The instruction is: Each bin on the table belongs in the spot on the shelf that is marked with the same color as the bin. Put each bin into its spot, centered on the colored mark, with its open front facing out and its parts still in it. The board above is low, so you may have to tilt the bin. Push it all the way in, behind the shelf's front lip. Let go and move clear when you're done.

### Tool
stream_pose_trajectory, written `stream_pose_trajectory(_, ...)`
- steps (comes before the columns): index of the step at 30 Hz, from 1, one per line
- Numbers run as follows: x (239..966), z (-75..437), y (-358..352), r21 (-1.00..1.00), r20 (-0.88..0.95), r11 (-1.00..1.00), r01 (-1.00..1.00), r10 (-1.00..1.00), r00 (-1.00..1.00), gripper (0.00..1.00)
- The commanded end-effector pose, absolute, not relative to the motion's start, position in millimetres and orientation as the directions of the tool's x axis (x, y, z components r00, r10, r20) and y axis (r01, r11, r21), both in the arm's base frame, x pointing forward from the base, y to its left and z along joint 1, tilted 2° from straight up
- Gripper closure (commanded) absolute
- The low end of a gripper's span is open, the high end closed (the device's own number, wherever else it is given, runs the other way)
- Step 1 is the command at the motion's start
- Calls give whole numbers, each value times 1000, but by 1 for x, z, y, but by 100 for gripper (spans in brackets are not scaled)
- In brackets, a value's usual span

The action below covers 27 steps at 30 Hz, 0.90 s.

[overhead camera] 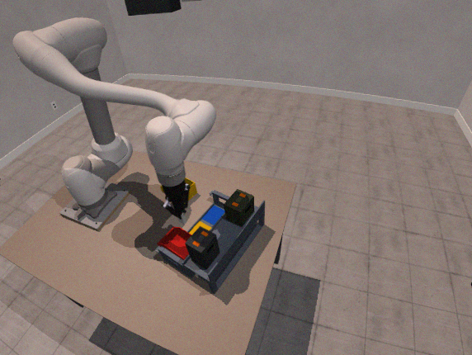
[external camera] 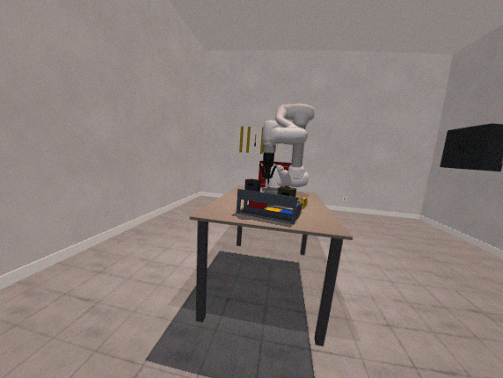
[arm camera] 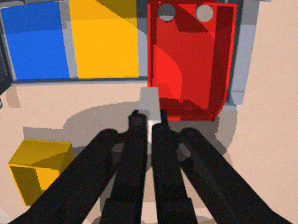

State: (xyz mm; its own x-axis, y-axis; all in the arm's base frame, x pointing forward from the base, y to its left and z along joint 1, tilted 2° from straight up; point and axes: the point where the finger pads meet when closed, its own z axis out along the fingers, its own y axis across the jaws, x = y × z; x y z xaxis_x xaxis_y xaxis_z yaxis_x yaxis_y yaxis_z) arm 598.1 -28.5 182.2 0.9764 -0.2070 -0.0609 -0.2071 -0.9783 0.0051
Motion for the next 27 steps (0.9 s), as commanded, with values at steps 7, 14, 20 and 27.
stream_pose_trajectory(7,597,182,-29,6,-60,-974,-225,-225,973,90)
stream_pose_trajectory(14,570,178,-35,17,-38,-854,-520,-520,853,90)
stream_pose_trajectory(20,550,175,-39,17,-21,-704,-710,-710,704,90)
stream_pose_trajectory(27,525,169,-43,9,-4,-456,-890,-890,456,90)
